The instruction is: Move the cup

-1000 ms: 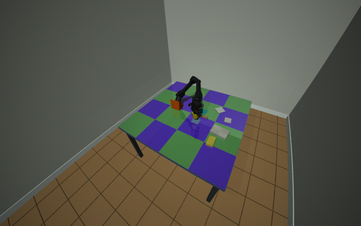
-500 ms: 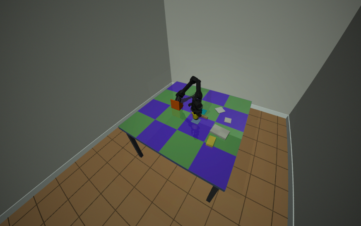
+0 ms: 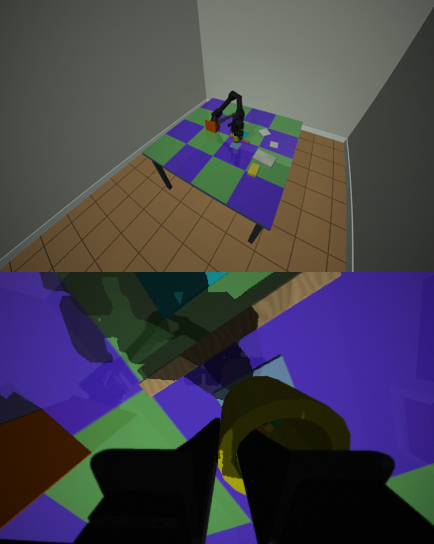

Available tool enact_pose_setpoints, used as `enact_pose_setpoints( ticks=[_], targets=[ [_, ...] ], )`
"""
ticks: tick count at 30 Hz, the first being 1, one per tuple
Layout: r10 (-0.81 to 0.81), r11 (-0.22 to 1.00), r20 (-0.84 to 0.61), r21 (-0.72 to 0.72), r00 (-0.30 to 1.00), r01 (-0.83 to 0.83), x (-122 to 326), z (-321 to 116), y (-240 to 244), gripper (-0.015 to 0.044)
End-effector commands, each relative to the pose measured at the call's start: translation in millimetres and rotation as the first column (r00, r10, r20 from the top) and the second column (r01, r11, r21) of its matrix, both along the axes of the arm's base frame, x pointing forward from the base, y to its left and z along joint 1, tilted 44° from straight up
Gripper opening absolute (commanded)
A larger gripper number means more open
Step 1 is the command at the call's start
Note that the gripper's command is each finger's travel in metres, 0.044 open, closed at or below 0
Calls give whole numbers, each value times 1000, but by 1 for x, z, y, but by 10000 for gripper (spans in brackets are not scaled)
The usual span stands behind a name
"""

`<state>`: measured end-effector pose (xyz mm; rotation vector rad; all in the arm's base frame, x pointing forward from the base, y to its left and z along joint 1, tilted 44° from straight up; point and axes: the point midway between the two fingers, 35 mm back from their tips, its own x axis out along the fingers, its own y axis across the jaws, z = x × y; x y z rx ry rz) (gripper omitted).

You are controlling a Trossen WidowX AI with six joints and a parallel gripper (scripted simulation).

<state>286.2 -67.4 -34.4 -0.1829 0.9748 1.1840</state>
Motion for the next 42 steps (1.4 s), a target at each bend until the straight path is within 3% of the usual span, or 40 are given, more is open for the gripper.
enact_pose_setpoints(
  ticks=[1, 42],
  targets=[
    [-6, 1000, 6, -1, 1000, 6, 1, 7, 6, 0],
    [-5, 1000, 8, 2, 1000, 5, 10, 81, 79, 0]
  ],
)
